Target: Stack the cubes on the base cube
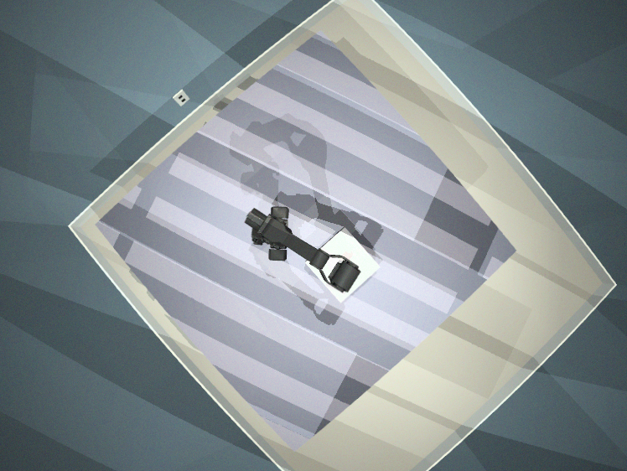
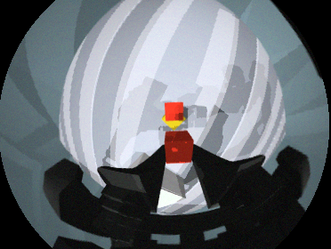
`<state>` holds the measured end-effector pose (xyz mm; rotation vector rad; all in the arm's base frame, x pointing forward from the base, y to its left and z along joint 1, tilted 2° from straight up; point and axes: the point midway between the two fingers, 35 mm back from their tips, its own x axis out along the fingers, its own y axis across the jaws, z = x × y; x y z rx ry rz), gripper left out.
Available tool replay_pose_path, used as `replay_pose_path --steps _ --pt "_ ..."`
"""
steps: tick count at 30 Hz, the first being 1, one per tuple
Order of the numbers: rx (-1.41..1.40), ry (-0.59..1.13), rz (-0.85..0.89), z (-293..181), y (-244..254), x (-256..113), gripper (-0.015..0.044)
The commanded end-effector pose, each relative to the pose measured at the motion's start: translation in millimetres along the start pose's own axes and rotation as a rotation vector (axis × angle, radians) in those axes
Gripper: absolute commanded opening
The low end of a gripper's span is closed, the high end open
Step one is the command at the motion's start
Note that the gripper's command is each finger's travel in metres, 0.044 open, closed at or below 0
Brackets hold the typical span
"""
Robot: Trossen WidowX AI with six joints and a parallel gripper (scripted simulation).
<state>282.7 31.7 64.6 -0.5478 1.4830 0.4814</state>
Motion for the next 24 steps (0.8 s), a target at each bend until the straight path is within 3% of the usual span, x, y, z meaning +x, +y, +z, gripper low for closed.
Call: replay_pose_path --steps 1,9,24 --pt "0.01 0.002 -0.004 1 1 7 0.0105" --pt "0.011 0.002 -0.004 -1 2 29 0.0105" --pt "0.011 0.002 -0.004 -1 1 36 0.0105"
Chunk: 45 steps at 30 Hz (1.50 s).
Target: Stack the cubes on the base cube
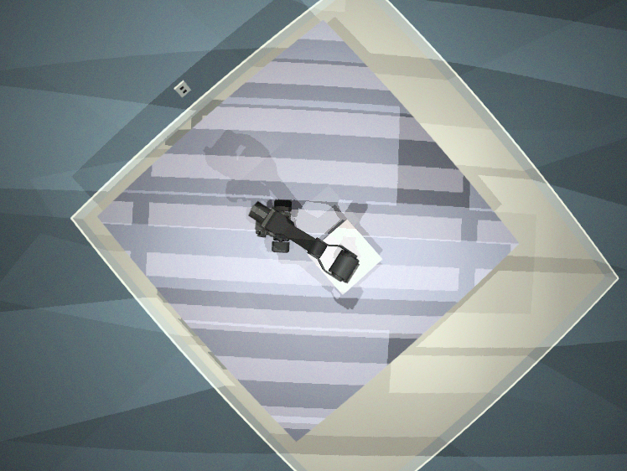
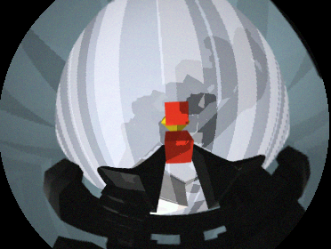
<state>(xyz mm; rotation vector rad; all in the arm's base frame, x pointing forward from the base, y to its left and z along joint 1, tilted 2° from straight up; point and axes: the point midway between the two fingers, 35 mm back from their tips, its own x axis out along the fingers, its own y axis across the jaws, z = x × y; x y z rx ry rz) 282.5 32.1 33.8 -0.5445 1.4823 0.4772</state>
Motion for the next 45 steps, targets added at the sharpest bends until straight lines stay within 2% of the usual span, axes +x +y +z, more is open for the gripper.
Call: replay_pose_path --steps 1,10,35,39,45 --pt "0.006 0.004 -0.003 0 -1 7 0.0105" --pt "0.005 0.004 -0.003 0 -1 27 0.0105" --pt "0.005 0.004 -0.003 0 -1 29 0.0105" --pt "0.005 0.004 -0.003 0 -1 29 0.0205" --pt "0.005 0.003 -0.002 0 -1 27 0.0205"
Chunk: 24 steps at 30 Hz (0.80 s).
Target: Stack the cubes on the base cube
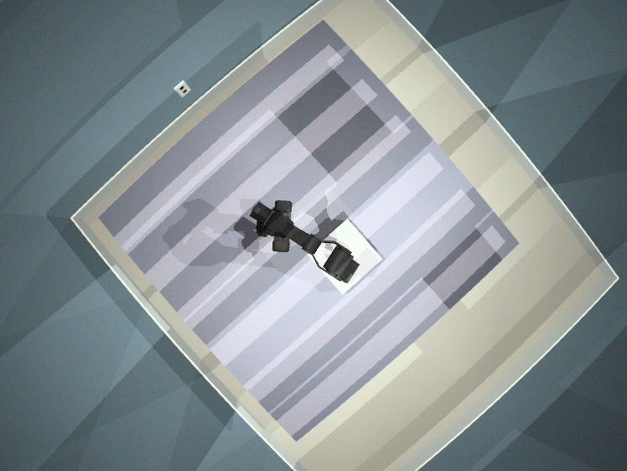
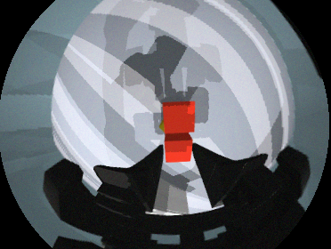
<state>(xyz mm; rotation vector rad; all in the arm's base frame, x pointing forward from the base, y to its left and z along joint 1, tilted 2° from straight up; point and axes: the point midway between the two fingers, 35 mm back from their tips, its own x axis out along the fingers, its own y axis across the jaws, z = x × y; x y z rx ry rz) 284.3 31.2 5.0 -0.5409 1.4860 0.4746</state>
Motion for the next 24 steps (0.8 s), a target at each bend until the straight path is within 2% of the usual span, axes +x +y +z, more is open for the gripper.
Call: replay_pose_path --steps 1,24 --pt "0.0 0.0 -0.001 0 0 -6 0.0205" --pt "0.0 0.0 0.0 0 0 -39 0.0205"
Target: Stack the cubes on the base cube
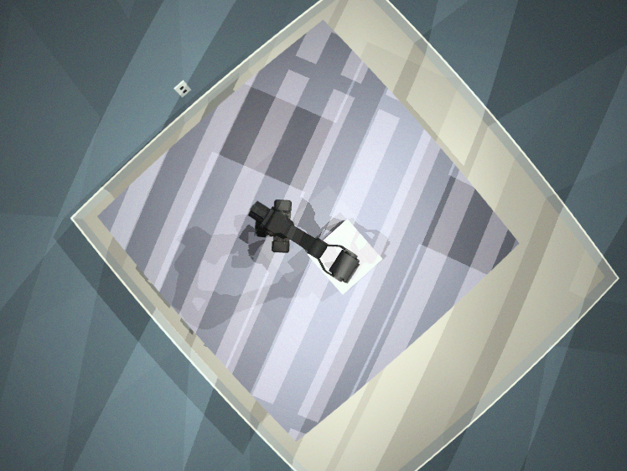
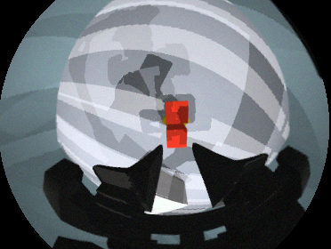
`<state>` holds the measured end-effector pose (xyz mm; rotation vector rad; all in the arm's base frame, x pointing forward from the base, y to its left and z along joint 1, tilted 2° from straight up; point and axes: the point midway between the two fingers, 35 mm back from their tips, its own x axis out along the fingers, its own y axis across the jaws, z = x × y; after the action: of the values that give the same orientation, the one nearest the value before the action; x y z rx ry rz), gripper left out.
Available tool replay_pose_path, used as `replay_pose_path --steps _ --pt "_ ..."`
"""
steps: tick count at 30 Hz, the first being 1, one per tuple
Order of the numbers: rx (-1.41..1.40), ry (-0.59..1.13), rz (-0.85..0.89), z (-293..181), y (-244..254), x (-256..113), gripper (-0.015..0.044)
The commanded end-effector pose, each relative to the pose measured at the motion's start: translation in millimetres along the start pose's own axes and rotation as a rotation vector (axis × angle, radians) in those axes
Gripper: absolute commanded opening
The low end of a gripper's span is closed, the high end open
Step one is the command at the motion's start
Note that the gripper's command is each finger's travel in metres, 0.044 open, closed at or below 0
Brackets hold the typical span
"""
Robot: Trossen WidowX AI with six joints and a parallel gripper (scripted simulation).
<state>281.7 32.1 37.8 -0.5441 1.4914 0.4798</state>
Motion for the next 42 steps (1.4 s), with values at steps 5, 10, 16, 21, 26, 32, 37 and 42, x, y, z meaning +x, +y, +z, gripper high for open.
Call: replay_pose_path --steps 5,10,16,21,26,32,37,42 --pt "0.005 -0.006 -0.003 1 -1 -14 0.0205" --pt "0.005 -0.006 -0.003 1 -1 -21 0.0205" --pt "0.005 -0.006 -0.003 1 -1 -30 0.0205" --pt "0.005 -0.006 -0.003 1 -1 -31 0.0205" --pt "-0.001 -0.003 -0.002 1 0 -34 0.0336" --pt "-0.008 -0.023 0.011 28 33 -32 0.04" --pt "-0.005 -0.016 0.015 62 90 -34 0.04" --pt "-0.002 -0.006 0.009 72 115 -34 0.04"
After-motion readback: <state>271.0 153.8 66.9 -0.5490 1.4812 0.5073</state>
